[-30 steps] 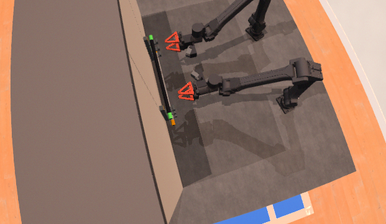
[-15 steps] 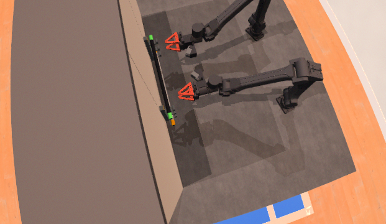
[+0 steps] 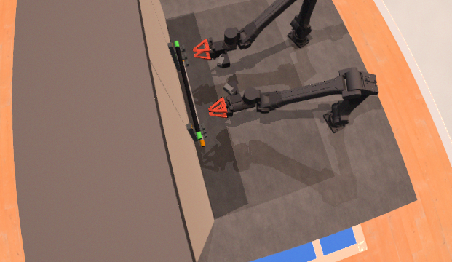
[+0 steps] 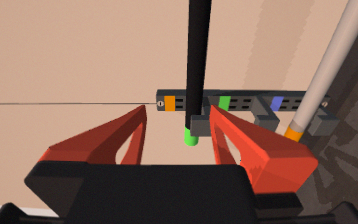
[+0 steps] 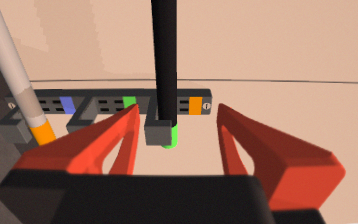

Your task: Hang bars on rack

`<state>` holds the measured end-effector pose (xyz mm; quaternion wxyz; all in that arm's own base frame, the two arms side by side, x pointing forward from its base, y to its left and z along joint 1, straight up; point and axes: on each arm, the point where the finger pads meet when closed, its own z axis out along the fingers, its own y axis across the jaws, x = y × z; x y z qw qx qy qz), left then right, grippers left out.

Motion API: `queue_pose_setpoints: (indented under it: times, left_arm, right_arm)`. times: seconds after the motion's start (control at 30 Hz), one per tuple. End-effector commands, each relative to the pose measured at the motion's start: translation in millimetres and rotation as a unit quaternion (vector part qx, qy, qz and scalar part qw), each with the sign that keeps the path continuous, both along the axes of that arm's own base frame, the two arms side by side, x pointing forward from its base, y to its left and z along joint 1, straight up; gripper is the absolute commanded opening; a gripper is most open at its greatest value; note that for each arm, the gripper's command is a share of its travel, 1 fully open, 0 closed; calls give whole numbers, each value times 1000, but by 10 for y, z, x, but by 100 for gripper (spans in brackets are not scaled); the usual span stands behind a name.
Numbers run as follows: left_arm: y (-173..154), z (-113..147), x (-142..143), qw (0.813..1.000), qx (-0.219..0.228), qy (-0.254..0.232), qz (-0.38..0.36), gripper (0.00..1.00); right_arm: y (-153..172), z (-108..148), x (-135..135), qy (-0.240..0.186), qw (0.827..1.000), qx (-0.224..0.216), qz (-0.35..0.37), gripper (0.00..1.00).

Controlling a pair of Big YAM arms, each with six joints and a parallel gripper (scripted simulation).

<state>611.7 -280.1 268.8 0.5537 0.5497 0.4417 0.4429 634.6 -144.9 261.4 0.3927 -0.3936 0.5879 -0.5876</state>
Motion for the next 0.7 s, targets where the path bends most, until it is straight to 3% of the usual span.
queue_pose_setpoints:
  times: [0.0, 0.67]
  left_arm:
    - [29, 358, 137, 999, -29, -32, 5, 54]
    - [29, 318, 139, 999, -27, -30, 5, 54]
  right_arm:
    - [-57, 289, 122, -35, 999, -2, -4, 53]
    - [-42, 257, 139, -36, 999, -2, -2, 53]
